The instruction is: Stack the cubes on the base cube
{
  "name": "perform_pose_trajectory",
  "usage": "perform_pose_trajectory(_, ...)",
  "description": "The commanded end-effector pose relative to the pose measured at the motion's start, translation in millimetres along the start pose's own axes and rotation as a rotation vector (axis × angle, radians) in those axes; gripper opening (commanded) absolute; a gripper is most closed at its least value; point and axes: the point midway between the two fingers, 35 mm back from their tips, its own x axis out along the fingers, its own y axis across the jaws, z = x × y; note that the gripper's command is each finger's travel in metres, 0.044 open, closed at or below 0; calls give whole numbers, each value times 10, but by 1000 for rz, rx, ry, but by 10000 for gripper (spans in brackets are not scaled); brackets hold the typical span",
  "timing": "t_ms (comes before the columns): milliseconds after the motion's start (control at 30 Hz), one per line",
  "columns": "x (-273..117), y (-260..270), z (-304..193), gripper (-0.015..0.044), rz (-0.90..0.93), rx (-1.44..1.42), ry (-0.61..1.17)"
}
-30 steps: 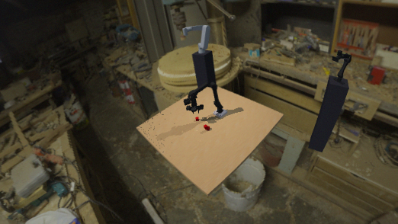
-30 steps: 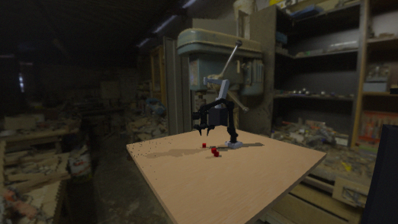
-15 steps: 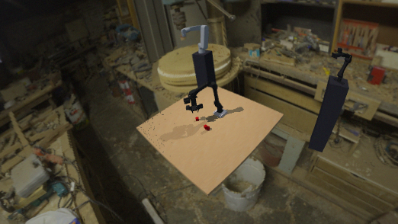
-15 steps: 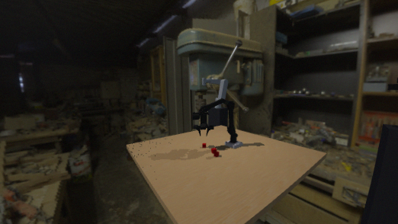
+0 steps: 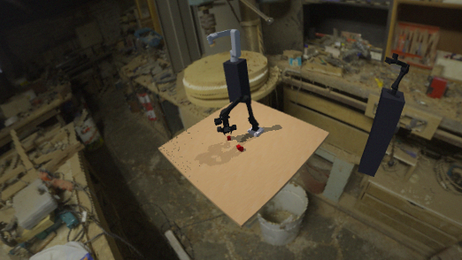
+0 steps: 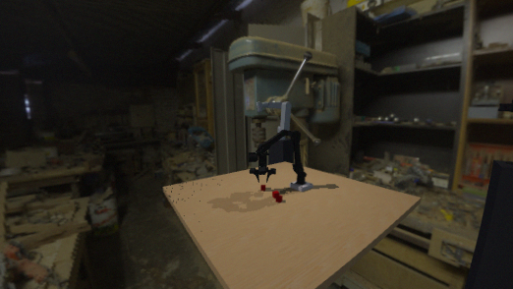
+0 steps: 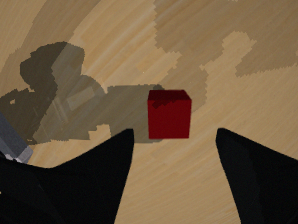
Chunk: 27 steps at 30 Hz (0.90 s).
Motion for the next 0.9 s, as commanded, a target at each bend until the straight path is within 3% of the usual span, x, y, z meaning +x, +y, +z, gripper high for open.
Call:
perform_pose_trajectory(0, 85, 22, -7, 265, 13, -6, 4)
perform_pose_trajectory(767, 411, 28, -9, 265, 14, -6, 4)
perform_pose_trajectory(867, 411, 28, -9, 186, 14, -6, 4)
